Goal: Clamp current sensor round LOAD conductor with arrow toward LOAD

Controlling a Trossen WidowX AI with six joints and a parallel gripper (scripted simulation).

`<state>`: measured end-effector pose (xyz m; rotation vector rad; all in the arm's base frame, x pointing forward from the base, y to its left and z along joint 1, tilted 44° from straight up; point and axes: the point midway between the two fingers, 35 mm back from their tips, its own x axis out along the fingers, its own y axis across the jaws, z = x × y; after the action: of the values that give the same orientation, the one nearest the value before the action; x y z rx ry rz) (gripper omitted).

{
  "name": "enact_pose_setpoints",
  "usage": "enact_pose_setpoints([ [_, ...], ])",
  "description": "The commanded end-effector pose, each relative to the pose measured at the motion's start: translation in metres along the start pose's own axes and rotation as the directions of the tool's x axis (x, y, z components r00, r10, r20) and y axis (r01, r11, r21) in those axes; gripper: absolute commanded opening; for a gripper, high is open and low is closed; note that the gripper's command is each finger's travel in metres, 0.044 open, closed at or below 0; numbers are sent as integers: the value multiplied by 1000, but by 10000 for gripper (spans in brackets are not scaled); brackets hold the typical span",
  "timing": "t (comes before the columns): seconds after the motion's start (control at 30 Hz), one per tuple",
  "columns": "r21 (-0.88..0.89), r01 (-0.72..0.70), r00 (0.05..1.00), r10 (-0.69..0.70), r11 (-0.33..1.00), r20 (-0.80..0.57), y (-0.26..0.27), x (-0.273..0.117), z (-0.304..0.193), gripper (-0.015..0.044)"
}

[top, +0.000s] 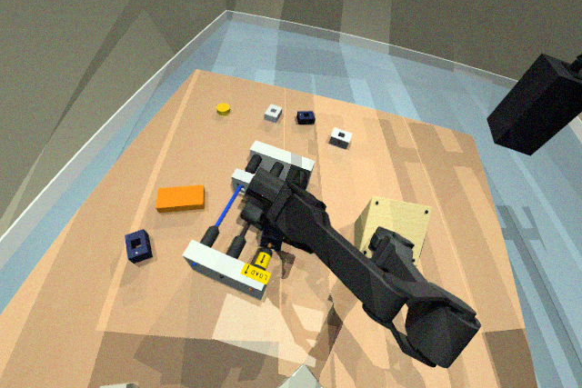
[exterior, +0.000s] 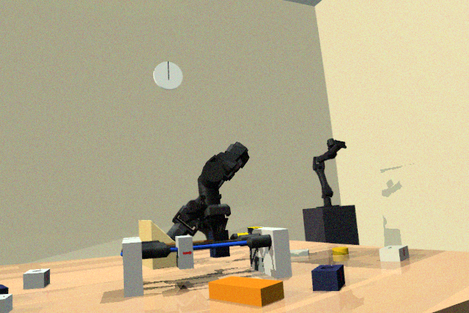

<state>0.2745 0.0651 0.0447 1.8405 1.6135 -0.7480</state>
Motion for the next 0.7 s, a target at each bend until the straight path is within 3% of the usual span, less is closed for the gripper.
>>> enact_pose_setpoints([
  [0.0, -1, -4, 1000, 4, 1000, 0, 0, -1, 0, 156],
  [0.2, 2, -3, 1000, 3, 1000, 0, 0, -1, 0, 0],
  [0.67, 2, -2, 1000, 2, 1000, 0, -2, -2, 0, 0],
])
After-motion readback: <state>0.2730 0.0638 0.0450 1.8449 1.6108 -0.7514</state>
